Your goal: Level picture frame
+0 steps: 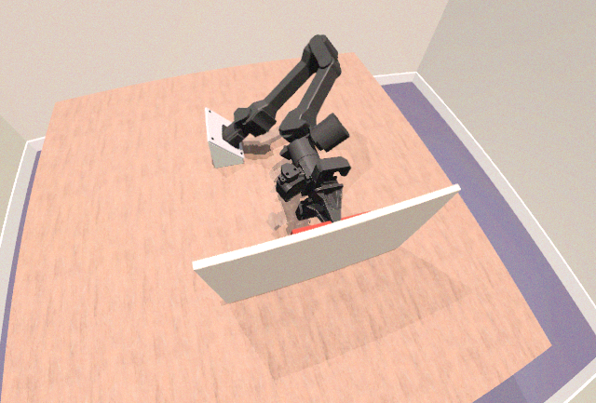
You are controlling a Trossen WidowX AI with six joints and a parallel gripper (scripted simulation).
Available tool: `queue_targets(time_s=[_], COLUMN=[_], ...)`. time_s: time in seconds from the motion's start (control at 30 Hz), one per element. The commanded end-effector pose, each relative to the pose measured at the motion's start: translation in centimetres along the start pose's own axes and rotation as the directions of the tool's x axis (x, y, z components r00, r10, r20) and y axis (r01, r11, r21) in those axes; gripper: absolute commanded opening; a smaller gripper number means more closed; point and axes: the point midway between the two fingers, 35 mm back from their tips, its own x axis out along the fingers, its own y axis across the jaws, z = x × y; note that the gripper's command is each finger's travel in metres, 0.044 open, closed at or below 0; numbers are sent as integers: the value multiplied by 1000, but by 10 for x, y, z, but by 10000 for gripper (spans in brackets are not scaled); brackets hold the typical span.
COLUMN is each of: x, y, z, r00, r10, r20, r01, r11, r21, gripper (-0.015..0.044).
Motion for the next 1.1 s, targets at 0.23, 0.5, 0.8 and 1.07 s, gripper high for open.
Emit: queue_targets(time_s=[0.23,0.5,0.8,1.07], x=[0,0,0,0], y=[2,0,-3,-5], z=[1,1,1,0], r00=[1000,1000,1000,1000], r10=[12,12,2,-4], r20=[2,2,-2,-3], r01=[-12,-12,-2,4], r11=[1000,1000,1000,1000], r21=[-3,-3,-1,3], gripper=[0,0,0,0])
